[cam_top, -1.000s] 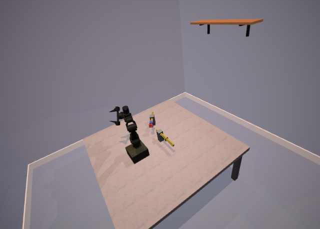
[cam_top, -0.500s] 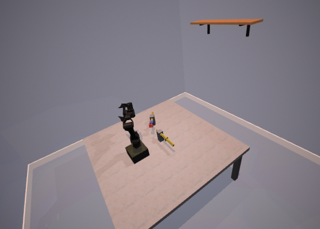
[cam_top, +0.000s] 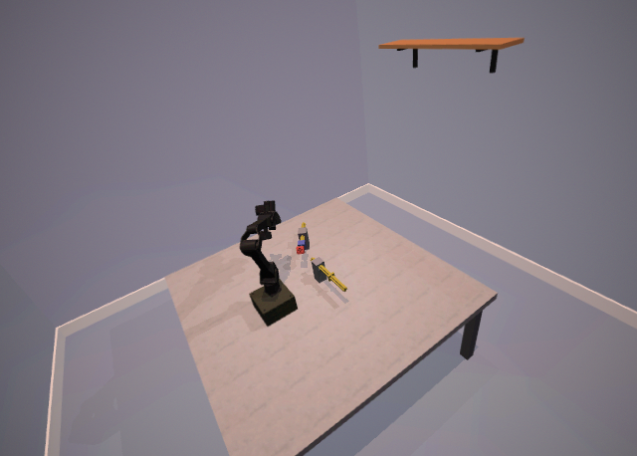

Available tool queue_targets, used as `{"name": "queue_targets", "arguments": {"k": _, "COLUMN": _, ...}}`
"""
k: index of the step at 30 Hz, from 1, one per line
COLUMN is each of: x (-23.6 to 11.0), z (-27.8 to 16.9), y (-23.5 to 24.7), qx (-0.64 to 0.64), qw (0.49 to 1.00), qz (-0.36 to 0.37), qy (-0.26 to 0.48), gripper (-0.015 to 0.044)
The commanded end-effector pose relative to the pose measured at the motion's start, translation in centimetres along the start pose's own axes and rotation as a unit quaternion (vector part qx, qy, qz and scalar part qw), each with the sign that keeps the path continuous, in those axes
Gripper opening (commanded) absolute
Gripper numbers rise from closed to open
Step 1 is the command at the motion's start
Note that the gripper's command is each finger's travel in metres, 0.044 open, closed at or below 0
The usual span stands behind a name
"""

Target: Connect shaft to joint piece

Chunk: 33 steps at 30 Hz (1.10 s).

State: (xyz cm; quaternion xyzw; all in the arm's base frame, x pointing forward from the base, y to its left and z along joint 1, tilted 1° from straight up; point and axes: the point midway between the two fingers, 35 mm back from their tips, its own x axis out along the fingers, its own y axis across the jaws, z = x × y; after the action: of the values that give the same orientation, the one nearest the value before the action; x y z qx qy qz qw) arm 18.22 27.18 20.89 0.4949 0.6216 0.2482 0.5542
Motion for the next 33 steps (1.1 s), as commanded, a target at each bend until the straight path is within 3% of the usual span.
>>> {"name": "queue_targets", "arguments": {"k": 1, "x": -0.9, "z": 2.5, "y": -0.6, "qx": -0.017, "qw": 0.998, "qz": -0.034, "qy": -0.051, "gripper": 0.0440}}
{"name": "queue_targets", "arguments": {"k": 17, "x": -7.9, "z": 9.9, "y": -6.0, "qx": -0.070, "qw": 0.949, "qz": -0.251, "qy": -0.179, "gripper": 0.0440}}
{"name": "queue_targets", "arguments": {"k": 25, "x": -12.7, "z": 11.1, "y": -9.0, "qx": -0.086, "qw": 0.906, "qz": -0.375, "qy": -0.176, "gripper": 0.0440}}
{"name": "queue_targets", "arguments": {"k": 33, "x": -18.0, "z": 10.6, "y": -11.4, "qx": -0.094, "qw": 0.858, "qz": -0.490, "qy": -0.125, "gripper": 0.0440}}
